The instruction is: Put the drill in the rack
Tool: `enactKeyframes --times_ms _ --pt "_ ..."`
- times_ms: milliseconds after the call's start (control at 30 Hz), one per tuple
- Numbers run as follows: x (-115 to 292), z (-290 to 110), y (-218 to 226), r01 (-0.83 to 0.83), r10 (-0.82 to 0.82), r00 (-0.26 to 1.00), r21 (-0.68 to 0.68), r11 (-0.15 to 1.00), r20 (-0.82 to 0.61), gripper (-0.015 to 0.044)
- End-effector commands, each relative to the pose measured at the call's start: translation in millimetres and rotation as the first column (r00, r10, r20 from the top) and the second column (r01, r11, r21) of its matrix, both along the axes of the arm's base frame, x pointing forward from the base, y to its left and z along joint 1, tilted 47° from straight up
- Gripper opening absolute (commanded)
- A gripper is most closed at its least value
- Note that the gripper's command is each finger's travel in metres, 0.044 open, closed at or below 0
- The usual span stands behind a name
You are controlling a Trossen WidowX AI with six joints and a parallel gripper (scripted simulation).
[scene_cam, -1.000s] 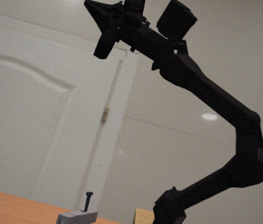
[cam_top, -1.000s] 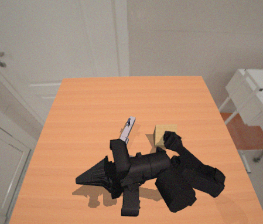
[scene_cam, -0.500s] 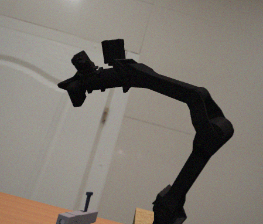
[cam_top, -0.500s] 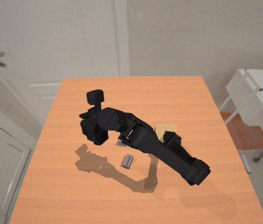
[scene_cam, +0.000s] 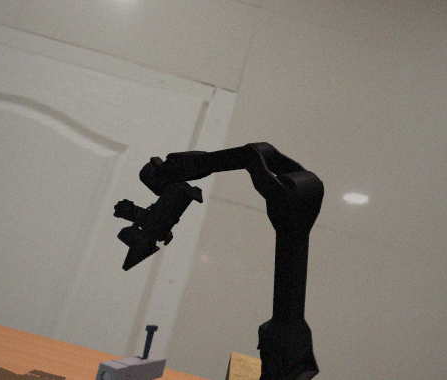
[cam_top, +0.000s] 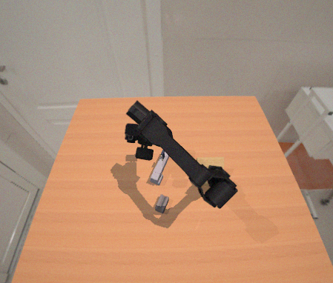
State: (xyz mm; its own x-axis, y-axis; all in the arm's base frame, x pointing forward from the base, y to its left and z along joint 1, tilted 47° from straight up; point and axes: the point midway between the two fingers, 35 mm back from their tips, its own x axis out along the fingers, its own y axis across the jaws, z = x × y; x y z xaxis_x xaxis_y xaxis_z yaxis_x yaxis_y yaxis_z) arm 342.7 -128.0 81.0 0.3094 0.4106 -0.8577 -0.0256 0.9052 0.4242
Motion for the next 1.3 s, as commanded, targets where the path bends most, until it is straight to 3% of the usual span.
enactKeyframes --times_ms 0,133,200,1267 --pt "-35.4 -37.2 12.4 0.019 0.016 0.973 0.151 0.988 -0.230 0.0000" --pt "-74.5 -59.5 29.6 0.086 0.073 0.887 0.319 0.944 -0.456 0.0000" --pt "-80.6 -61.7 32.5 0.101 0.087 0.868 0.346 0.933 -0.489 0.0000" --pt "-81.8 -76.5 45.2 0.101 0.087 0.868 0.346 0.933 -0.488 0.0000"
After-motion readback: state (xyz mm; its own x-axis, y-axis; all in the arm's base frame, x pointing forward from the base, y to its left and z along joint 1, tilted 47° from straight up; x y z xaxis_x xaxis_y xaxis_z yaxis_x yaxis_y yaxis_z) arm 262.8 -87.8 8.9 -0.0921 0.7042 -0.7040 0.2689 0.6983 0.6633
